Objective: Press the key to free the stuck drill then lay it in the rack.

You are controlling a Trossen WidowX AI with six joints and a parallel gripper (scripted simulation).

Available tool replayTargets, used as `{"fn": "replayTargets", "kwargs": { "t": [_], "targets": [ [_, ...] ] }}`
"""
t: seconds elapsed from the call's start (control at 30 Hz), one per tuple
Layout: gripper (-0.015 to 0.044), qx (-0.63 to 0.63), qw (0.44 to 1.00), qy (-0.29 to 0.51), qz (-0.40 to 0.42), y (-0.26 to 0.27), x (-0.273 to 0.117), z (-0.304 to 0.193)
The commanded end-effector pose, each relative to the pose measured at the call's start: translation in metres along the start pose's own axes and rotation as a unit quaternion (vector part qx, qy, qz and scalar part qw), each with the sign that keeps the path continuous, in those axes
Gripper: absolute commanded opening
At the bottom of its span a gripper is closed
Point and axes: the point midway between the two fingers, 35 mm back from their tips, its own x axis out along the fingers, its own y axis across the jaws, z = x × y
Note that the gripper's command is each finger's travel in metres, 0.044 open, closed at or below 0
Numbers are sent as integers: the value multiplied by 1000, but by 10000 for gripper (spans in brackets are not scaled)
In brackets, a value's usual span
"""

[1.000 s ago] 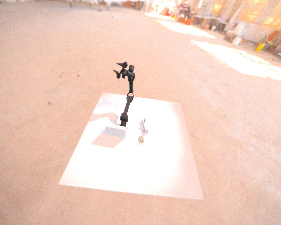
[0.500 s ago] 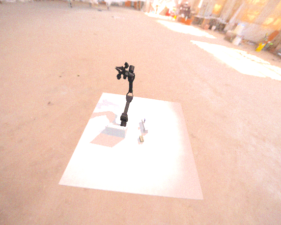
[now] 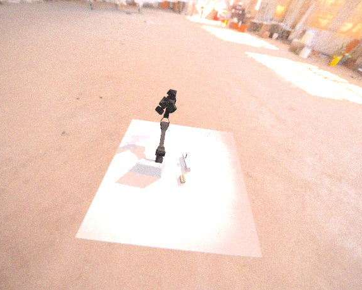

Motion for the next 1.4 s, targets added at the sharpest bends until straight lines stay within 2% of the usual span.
{"fn": "replayTargets", "kwargs": {
  "t": [0.0,0.13,0.37,0.57,0.77,1.0,1.2,1.27,1.37],
  "targets": [
    [0,13,997,-75,5,1,6,47],
    [0,18,991,-134,16,6,8,82],
    [0,33,944,-318,86,32,-11,194],
    [0,36,873,-449,190,70,-55,277],
    [0,25,781,-533,326,118,-117,336],
    [0,-12,649,-549,527,187,-207,369],
    [0,-57,540,-470,696,243,-280,362],
    [0,-67,519,-443,728,254,-294,357],
    [0,-68,517,-439,732,255,-296,356]
  ]
}}
